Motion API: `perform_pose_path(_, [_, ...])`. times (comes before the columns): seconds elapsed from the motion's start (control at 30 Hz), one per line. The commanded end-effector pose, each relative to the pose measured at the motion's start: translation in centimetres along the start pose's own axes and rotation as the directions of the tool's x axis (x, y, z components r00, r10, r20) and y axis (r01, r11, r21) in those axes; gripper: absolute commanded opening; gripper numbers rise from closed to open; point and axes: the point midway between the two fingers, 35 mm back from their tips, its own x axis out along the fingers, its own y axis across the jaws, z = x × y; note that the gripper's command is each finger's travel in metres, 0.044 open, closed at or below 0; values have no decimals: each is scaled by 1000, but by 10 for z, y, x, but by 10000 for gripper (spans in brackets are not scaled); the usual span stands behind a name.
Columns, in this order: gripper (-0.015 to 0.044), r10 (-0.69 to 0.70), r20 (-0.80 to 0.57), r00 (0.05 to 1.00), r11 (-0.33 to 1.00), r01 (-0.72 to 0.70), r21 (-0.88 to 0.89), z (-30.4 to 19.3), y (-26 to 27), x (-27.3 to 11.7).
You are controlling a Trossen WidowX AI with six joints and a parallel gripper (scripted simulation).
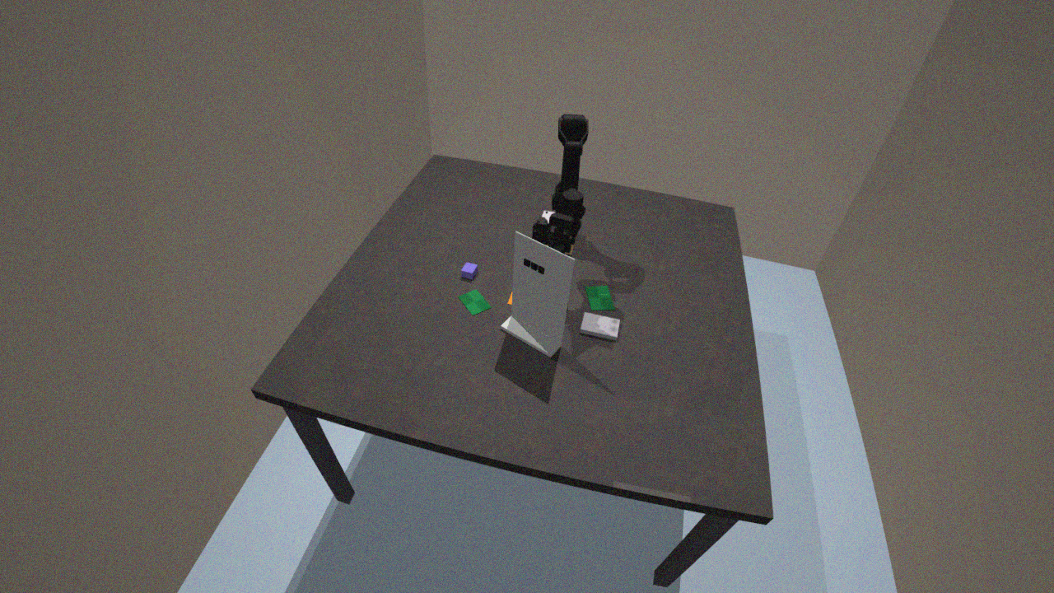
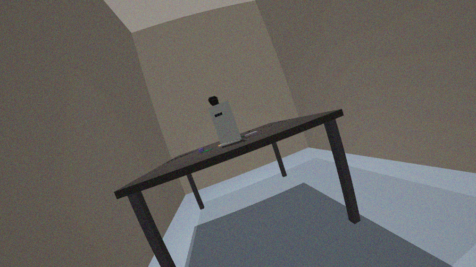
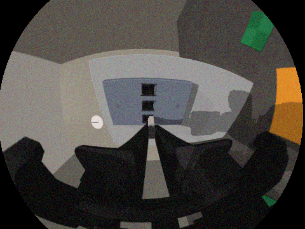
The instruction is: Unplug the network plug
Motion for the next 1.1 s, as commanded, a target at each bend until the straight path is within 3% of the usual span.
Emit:
perform_pose_path(0.0, [0, 0, -5, 1000, 1000, 0, 3, -1, 0, -6])
perform_pose_path(1.07, [0, -1, -5, 1000, 1000, 1, 4, -12, 0, -25])
